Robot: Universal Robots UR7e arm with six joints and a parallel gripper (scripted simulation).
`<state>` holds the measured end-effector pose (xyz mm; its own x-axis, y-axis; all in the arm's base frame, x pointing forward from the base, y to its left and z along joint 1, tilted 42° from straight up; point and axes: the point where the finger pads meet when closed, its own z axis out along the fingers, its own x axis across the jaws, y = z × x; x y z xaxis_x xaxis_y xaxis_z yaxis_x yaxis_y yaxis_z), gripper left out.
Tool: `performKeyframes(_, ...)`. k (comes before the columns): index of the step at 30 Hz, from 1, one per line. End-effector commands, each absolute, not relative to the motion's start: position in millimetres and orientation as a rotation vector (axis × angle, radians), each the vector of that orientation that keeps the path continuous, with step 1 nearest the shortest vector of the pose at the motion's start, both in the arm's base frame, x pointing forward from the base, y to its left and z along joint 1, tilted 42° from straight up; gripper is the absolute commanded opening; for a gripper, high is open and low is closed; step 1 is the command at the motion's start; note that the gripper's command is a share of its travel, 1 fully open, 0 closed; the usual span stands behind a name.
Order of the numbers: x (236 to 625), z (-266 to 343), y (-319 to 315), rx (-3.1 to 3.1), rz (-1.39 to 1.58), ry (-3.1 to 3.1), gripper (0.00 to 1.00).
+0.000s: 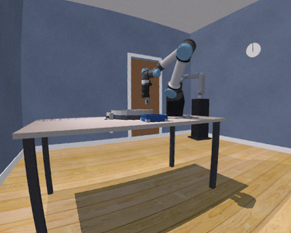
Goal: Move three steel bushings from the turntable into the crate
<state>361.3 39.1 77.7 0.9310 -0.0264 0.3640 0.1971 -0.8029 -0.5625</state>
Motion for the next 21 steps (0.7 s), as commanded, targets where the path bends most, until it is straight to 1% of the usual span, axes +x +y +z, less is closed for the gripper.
performKeyframes(1, 361, 79, 39, -2.462, -0.476, -0.121, 0.00)
performKeyframes(3, 361, 79, 39, -2.462, -0.476, -0.121, 0.00)
performKeyframes(8, 356, 111, 82, -2.462, -0.476, -0.121, 0.00)
performKeyframes(20, 356, 111, 82, -2.462, -0.476, -0.121, 0.00)
performKeyframes(21, 355, 117, 90, -2.462, -0.476, -0.121, 0.00)
